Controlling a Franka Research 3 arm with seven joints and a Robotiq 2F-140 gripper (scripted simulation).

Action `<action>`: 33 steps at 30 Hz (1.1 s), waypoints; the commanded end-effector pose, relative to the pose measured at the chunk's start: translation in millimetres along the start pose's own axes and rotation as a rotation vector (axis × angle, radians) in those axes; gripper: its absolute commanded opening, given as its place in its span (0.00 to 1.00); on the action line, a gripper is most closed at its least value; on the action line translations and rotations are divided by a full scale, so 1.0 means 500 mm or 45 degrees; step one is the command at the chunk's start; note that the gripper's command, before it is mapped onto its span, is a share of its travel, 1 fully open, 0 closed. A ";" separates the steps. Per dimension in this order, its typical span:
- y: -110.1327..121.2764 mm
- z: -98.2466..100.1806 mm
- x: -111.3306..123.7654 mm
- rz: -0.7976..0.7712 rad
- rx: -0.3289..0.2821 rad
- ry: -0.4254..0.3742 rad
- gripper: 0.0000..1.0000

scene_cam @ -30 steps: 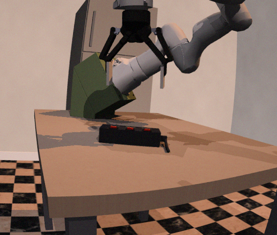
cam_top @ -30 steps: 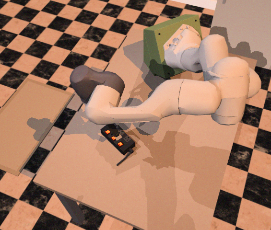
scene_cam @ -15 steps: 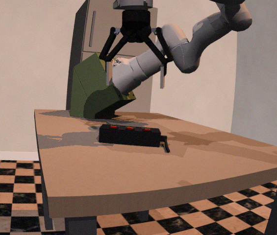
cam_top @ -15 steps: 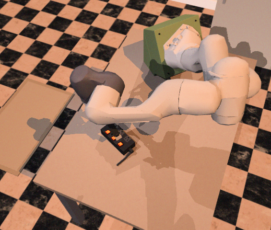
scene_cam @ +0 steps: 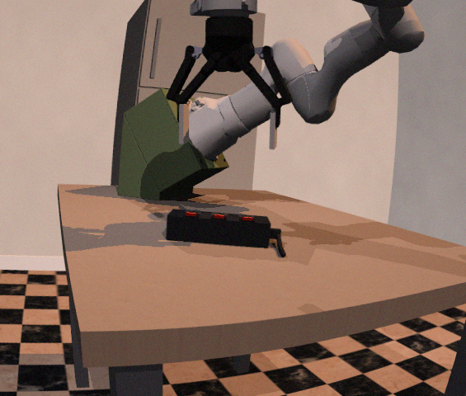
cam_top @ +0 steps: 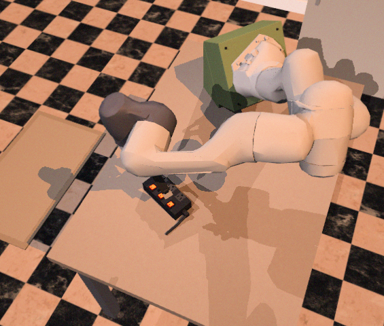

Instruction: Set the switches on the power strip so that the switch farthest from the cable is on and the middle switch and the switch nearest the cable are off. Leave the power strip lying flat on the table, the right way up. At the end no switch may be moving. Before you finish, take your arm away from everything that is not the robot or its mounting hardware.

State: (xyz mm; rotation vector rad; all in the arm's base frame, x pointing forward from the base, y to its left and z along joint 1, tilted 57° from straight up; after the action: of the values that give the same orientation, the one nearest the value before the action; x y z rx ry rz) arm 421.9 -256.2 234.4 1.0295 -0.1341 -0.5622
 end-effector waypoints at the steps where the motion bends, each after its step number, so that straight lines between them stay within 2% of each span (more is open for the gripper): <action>1: -0.001 0.000 0.000 0.006 -0.006 0.000 1.00; 20: 0.000 0.000 0.000 0.007 0.000 -0.002 1.00; 21: 0.001 0.001 -0.002 0.049 0.000 -0.016 1.00; 23: 0.007 0.006 -0.011 0.268 -0.006 -0.084 1.00; 26: 0.007 0.006 -0.011 0.268 -0.006 -0.084 1.00; 27: 0.010 0.009 -0.018 0.420 -0.018 -0.131 1.00; 33: 0.010 0.009 -0.018 0.420 -0.018 -0.131 1.00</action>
State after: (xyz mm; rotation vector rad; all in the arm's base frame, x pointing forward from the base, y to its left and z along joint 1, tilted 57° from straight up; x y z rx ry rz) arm 414.1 -250.6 244.5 0.9728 -0.2998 -0.4186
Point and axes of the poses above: the point where the finger pads meet when closed, its own z axis back along the fingers, its own y axis across the jaws, x = y × z, the point moved 8 cm from there along z, back along the fingers, and after that the axes turned 6 degrees about -z, right-handed, at the moved point
